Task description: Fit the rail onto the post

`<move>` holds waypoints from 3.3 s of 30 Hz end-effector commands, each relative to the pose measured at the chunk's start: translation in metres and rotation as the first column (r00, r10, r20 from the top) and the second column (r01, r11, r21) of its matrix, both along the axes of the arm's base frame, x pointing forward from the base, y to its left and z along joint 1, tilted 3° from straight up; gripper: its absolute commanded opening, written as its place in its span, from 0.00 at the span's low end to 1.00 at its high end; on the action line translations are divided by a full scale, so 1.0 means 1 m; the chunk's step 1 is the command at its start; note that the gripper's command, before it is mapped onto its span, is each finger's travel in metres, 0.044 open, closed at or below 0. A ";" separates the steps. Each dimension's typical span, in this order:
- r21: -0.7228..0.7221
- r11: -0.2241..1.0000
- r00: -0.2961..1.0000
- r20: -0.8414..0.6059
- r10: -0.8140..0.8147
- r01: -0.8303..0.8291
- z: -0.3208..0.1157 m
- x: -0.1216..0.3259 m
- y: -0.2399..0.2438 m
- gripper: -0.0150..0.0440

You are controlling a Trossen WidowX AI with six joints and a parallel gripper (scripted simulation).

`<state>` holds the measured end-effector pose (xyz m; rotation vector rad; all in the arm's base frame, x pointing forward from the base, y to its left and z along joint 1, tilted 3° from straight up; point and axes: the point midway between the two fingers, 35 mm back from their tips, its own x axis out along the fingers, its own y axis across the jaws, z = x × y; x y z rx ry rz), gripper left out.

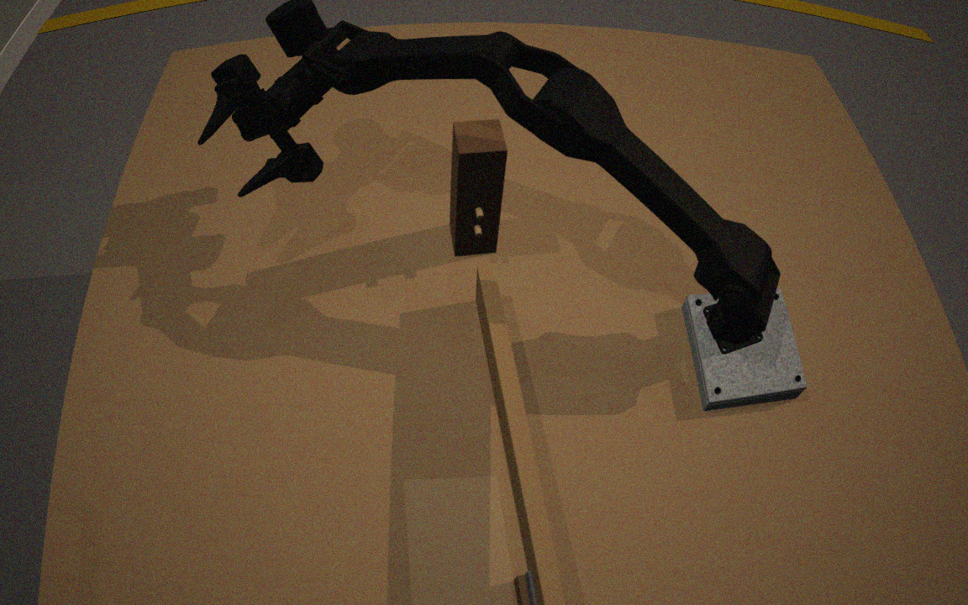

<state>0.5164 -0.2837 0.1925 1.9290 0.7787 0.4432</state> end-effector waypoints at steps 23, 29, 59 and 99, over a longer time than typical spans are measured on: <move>-0.998 0.065 0.871 0.009 0.491 -0.027 -0.035 -0.037 0.174 1.00; -0.974 -0.223 0.728 -0.184 0.661 -0.044 -0.048 -0.074 0.198 1.00; -0.663 -0.688 -0.190 -0.746 0.638 0.295 -0.077 -0.233 0.239 1.00; -0.663 -0.688 -0.190 -0.746 0.638 0.295 -0.141 -0.227 0.240 1.00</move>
